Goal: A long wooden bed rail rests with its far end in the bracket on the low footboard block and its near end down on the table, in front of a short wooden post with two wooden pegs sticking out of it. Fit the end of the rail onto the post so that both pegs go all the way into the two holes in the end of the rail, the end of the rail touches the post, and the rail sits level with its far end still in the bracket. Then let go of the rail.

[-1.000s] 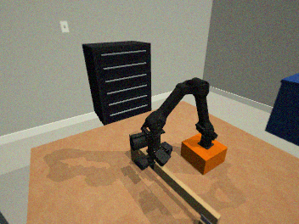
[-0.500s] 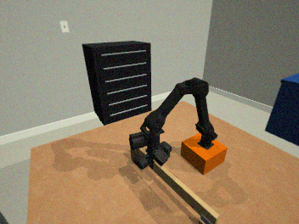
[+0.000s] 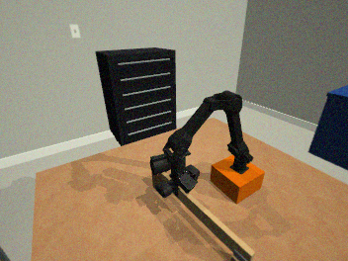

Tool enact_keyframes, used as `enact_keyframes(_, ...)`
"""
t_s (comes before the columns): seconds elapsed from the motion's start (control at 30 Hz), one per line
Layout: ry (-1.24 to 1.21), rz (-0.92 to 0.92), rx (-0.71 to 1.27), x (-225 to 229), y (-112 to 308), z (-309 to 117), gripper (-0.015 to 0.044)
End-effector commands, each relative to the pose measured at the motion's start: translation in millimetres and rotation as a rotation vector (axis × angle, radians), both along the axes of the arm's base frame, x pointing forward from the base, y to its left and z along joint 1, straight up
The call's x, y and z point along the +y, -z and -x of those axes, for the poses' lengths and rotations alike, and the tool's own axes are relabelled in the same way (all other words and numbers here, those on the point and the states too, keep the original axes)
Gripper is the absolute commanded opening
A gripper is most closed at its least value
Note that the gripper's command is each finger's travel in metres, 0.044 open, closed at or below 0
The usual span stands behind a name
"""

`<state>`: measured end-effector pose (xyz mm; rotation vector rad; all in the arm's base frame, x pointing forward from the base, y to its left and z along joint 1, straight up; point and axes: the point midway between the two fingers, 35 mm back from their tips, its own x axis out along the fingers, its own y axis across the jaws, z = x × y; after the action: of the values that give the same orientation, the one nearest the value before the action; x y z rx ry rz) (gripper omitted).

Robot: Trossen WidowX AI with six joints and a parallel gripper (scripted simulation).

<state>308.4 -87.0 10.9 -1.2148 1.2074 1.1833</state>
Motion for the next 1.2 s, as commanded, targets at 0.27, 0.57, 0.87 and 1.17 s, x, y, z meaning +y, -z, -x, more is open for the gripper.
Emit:
enact_keyframes(0.27,0.001,-0.001,-0.011,-0.7,0.0,-2.1,0.0)
enact_keyframes(0.57,0.001,-0.002,-0.011,1.6,1.7,-1.7,0.0)
enact_keyframes(0.87,0.001,-0.002,-0.011,2.9,2.0,-0.9,0.0)
enact_keyframes(1.17,0.001,-0.002,-0.011,2.9,0.8,-0.4,0.0)
